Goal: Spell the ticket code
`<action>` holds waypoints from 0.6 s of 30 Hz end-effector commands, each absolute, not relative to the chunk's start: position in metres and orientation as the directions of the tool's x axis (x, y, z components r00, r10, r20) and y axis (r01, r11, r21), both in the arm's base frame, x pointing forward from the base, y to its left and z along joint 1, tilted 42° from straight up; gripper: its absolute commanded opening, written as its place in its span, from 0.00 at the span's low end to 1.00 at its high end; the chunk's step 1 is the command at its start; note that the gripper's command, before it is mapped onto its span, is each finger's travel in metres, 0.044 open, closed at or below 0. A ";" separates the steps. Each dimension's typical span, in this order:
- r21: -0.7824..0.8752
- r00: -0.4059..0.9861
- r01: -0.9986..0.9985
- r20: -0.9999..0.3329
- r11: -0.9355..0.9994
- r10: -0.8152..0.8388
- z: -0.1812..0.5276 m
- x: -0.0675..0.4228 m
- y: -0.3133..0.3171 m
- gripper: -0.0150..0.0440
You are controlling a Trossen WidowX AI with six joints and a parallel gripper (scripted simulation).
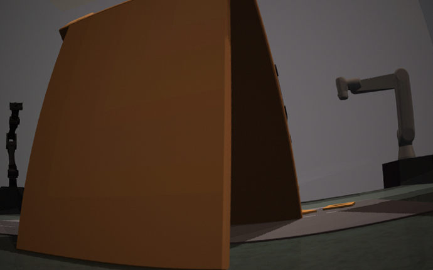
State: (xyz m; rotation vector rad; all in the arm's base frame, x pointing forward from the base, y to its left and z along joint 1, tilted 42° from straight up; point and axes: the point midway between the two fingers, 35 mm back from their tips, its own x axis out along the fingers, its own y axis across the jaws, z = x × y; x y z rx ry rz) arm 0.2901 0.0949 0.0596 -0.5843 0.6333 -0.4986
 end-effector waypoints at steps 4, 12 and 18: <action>-0.632 0.704 0.258 -0.396 0.731 -0.590 0.062 0.288 0.098 0.75; -0.632 0.704 0.257 -0.396 0.731 -0.590 0.064 0.286 0.100 0.75; -0.632 0.704 0.257 -0.396 0.731 -0.590 0.065 0.286 0.101 0.75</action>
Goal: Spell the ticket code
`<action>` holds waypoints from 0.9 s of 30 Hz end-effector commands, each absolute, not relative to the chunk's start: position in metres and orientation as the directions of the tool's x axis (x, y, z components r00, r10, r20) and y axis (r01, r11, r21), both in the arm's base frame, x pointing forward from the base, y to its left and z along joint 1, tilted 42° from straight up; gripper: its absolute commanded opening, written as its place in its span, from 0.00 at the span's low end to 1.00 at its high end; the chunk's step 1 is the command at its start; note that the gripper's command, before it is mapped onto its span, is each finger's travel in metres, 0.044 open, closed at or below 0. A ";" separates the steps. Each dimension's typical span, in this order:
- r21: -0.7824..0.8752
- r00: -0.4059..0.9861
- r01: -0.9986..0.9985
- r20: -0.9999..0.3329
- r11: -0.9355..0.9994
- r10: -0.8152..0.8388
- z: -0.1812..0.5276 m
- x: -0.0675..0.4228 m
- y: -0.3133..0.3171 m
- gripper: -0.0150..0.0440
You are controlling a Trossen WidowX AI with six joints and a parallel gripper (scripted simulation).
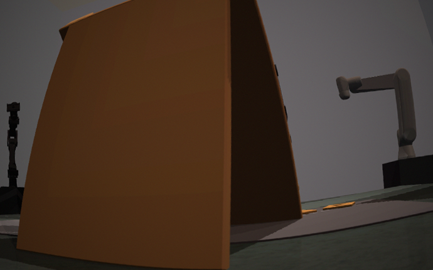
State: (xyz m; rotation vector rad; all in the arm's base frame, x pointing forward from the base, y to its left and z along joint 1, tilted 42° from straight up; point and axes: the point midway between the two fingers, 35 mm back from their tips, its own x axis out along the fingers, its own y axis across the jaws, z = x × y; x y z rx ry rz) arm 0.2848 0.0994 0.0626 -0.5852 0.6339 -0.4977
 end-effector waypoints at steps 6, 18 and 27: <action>-0.632 0.704 0.257 -0.396 0.731 -0.590 0.066 0.286 0.102 0.75; -0.632 0.704 0.257 -0.396 0.731 -0.590 0.069 0.287 0.104 0.75; -0.638 0.702 0.249 -0.400 0.729 -0.590 0.067 0.286 0.103 0.49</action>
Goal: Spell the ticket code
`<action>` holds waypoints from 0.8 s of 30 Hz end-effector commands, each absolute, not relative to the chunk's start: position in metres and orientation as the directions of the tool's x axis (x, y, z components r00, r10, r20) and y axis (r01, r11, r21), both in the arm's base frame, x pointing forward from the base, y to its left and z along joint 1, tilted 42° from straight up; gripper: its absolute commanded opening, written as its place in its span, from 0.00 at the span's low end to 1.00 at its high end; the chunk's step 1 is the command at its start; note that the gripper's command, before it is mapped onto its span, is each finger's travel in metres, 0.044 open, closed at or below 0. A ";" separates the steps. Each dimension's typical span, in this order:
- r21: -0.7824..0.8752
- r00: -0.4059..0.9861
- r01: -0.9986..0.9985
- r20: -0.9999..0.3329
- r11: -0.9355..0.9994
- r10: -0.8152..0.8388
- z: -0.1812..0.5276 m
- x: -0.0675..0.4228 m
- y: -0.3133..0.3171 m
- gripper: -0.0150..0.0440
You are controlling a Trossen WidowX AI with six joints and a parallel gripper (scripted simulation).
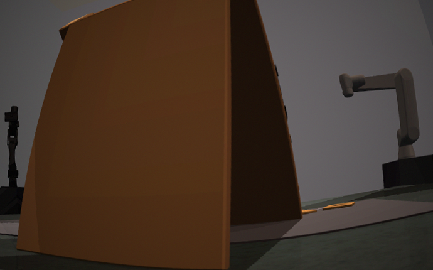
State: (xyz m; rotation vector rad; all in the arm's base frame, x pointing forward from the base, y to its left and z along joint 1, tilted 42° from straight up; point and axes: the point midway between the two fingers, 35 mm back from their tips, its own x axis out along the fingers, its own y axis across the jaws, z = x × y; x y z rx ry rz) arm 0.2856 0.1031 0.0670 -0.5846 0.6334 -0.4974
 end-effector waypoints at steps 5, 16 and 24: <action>-0.638 0.702 0.249 -0.400 0.729 -0.590 0.067 0.286 0.103 0.26; -0.637 0.688 0.243 -0.418 0.731 -0.593 0.066 0.288 0.105 0.25; -0.626 0.462 0.217 -0.611 0.749 -0.643 0.057 0.315 0.121 0.25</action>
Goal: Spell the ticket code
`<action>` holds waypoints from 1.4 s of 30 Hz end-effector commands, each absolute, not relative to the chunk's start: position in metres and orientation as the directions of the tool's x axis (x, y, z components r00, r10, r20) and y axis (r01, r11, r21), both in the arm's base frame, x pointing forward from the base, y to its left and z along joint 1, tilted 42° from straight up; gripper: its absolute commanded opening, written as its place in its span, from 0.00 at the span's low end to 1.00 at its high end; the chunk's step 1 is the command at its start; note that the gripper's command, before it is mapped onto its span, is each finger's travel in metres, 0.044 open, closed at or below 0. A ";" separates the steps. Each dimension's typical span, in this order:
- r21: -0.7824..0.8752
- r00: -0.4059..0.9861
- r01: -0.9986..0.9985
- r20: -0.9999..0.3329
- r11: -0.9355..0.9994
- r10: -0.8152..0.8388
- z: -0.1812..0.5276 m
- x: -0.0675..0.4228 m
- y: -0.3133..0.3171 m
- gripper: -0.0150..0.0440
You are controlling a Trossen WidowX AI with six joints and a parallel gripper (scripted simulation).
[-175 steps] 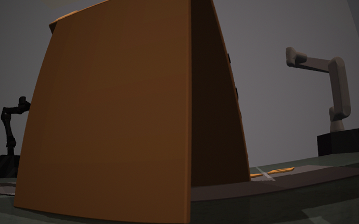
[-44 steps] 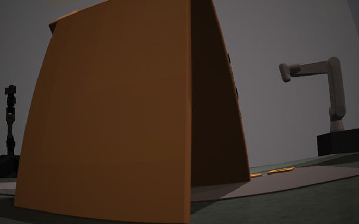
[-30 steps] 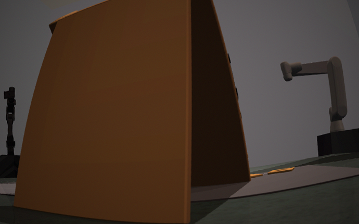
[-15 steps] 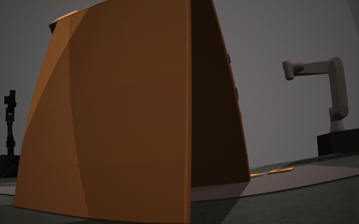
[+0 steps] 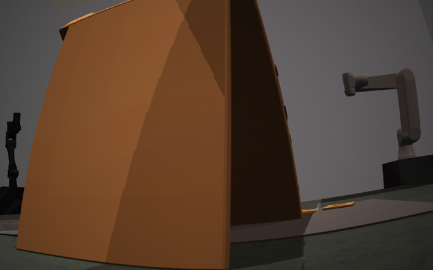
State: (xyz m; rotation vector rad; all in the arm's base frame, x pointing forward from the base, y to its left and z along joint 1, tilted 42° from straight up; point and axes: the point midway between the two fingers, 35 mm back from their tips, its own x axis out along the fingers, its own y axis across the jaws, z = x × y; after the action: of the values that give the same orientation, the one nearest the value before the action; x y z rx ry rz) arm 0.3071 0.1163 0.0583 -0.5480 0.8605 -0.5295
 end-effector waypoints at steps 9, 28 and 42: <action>-0.628 0.127 0.261 -0.730 0.733 -0.671 0.058 0.326 0.125 0.25; -0.629 0.120 0.263 -0.731 0.732 -0.671 0.055 0.331 0.119 0.25; -0.629 0.121 0.263 -0.731 0.732 -0.672 0.053 0.337 0.115 0.25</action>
State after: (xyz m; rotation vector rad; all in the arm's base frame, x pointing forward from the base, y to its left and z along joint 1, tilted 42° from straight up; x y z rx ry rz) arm 0.3347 0.1155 0.0525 -0.3831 1.2827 -0.7125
